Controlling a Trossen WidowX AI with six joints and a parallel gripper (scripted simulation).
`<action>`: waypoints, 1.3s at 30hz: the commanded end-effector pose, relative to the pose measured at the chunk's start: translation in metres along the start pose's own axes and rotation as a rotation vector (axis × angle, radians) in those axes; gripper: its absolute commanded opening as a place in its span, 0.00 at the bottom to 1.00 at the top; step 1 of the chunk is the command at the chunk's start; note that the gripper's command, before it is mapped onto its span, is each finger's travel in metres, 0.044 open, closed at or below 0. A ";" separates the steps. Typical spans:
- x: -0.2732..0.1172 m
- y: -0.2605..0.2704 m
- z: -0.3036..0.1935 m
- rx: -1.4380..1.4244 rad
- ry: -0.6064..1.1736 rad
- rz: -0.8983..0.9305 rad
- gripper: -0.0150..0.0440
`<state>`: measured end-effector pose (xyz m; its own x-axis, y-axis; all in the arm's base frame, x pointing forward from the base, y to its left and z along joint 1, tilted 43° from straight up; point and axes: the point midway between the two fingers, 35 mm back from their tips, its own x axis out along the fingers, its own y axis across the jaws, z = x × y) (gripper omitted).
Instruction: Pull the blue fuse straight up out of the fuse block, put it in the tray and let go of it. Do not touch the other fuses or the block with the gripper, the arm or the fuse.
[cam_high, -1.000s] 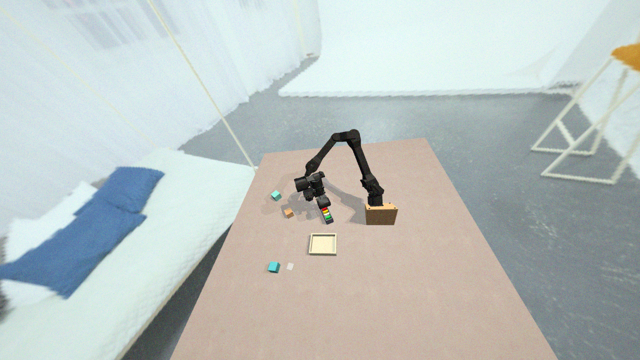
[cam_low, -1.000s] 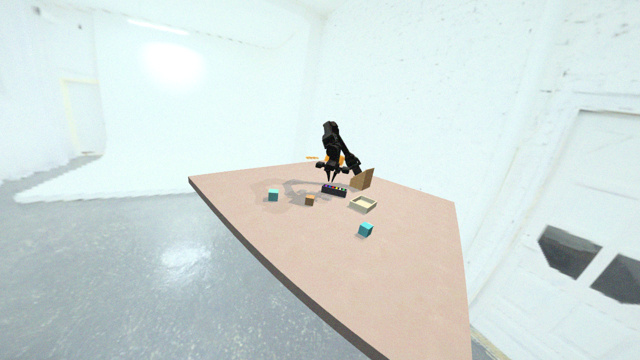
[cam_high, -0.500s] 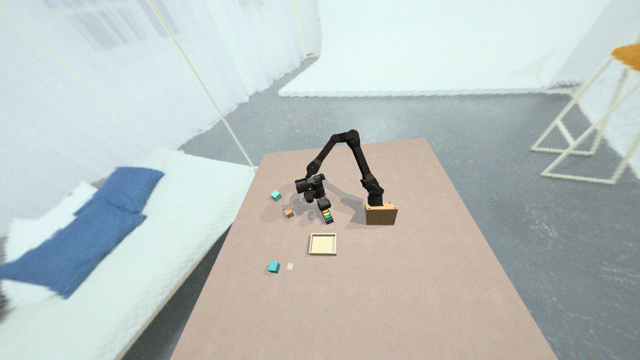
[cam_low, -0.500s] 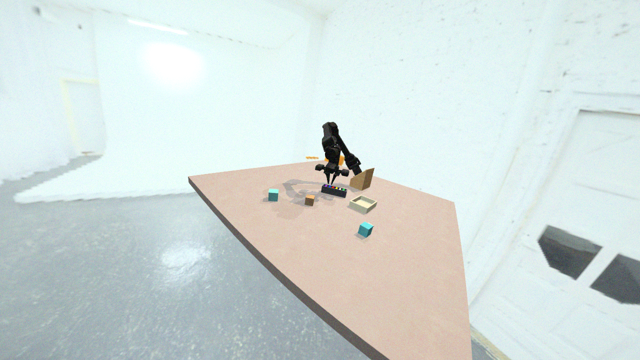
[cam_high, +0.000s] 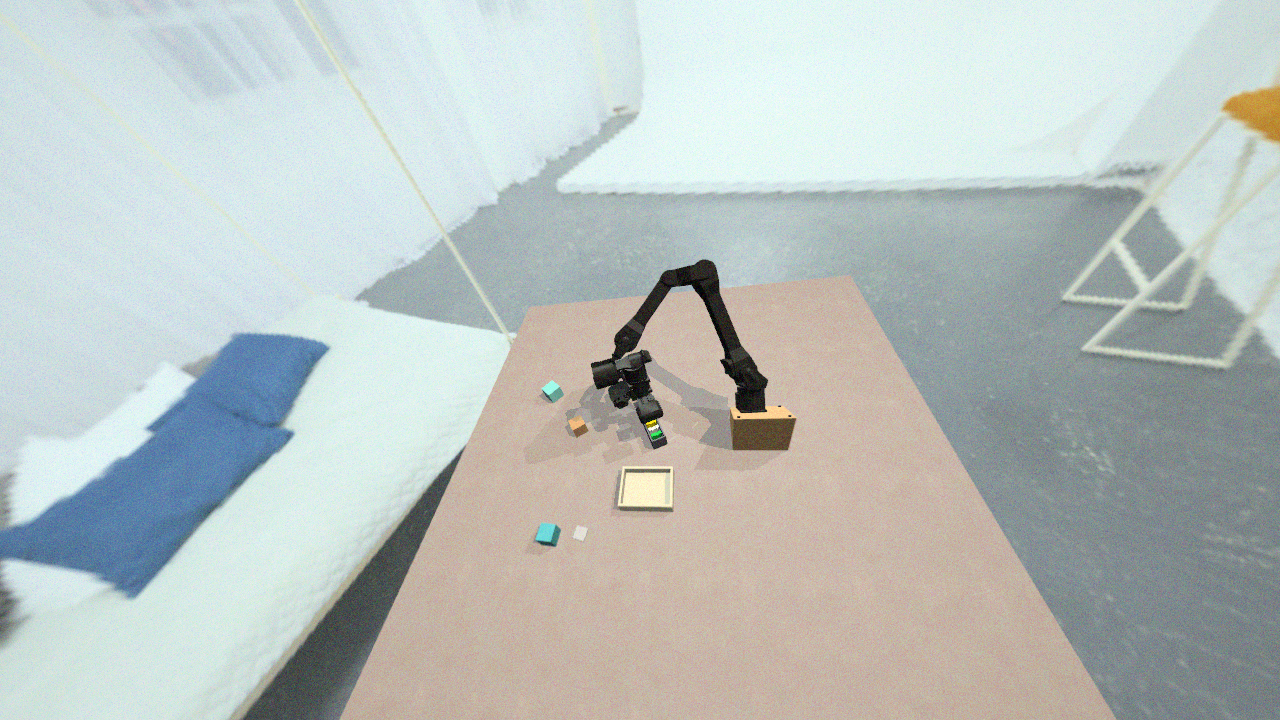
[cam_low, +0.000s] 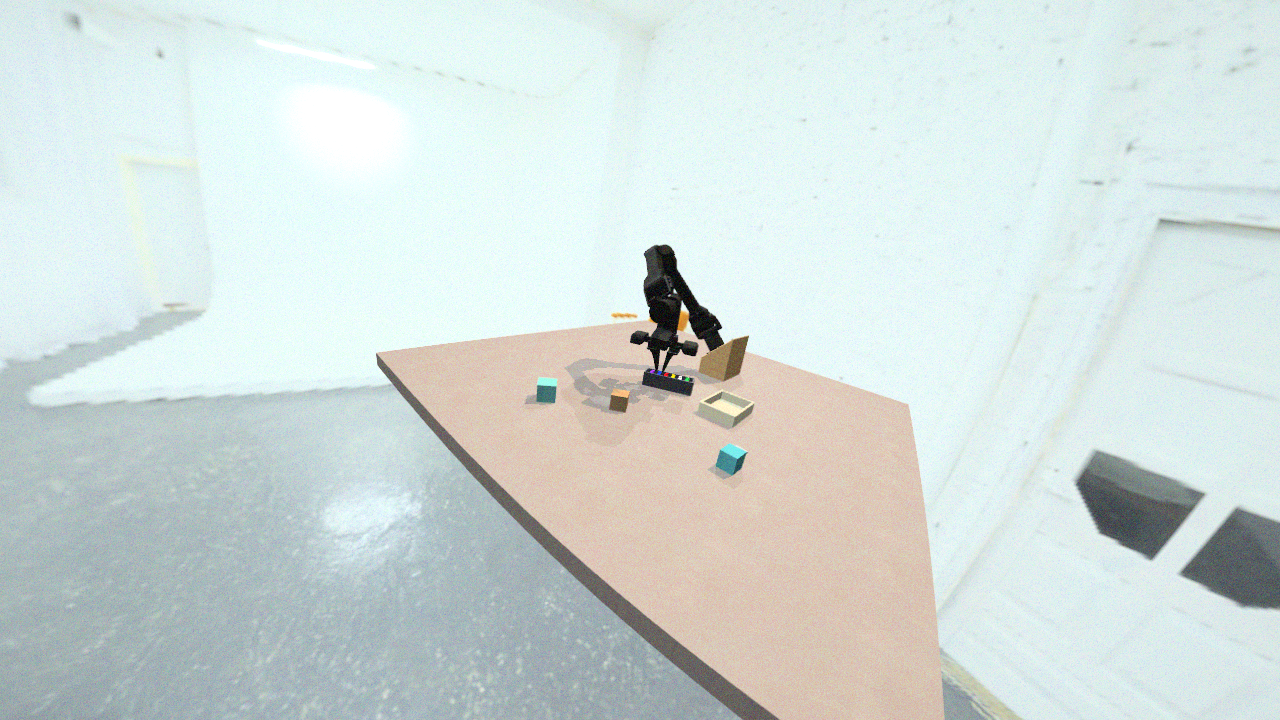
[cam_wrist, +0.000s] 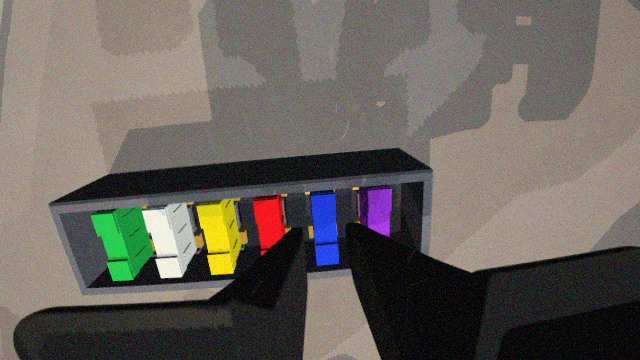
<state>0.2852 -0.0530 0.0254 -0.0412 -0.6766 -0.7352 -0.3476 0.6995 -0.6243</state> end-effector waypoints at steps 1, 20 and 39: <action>0.001 0.000 0.000 -0.006 0.002 -0.005 0.38; 0.011 0.000 0.000 -0.006 0.002 -0.006 0.38; 0.008 0.000 0.000 0.000 -0.001 -0.001 0.25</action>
<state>0.2850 -0.0596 0.0184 -0.0404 -0.6769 -0.7349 -0.3481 0.6990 -0.6247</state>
